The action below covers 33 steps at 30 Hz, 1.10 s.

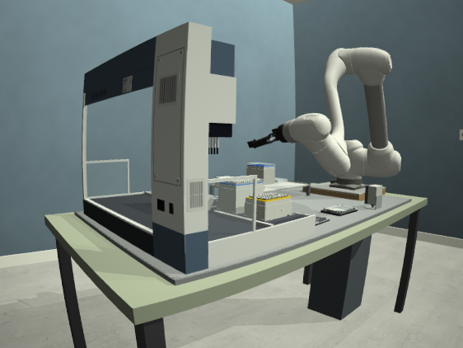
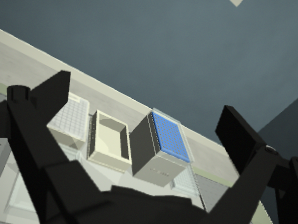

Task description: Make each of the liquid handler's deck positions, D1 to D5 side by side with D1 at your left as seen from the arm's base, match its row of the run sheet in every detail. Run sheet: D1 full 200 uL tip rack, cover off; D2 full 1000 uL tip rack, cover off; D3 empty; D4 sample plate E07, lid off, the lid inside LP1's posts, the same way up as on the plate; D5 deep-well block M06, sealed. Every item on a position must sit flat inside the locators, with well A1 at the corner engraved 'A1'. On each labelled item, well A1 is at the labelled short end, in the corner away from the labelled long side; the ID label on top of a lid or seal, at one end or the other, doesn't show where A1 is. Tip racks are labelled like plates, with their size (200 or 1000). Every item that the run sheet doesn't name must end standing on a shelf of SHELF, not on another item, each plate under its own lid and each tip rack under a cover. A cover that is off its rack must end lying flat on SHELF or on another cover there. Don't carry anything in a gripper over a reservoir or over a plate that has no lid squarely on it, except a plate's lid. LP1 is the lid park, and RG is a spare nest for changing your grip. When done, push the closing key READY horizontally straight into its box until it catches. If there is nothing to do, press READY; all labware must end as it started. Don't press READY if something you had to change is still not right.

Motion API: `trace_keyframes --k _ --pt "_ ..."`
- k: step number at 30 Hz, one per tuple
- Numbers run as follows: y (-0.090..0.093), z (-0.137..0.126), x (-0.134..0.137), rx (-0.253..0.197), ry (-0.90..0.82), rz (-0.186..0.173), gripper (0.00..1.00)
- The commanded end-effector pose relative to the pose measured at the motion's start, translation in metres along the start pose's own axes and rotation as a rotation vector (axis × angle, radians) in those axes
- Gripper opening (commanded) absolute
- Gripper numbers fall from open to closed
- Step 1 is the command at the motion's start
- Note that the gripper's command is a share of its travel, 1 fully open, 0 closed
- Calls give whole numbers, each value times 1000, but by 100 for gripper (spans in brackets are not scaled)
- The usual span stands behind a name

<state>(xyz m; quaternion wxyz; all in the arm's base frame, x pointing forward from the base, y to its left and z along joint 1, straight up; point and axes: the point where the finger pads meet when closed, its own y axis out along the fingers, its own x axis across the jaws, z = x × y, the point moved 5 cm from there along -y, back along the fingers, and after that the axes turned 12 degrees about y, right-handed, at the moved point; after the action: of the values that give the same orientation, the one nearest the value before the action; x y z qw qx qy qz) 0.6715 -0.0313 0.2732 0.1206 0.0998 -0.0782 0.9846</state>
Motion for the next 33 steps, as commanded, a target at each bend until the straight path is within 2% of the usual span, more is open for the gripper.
trace_keyframes --k 1,14,16,31,33 --pt "-7 3 -5 -20 -22 26 79" --pt "-53 19 -42 -145 -177 193 79" --pt "-53 19 -42 -145 -177 193 79" --pt "-102 38 -86 -290 -355 386 79" --pt "-102 38 -86 -290 -355 386 79"
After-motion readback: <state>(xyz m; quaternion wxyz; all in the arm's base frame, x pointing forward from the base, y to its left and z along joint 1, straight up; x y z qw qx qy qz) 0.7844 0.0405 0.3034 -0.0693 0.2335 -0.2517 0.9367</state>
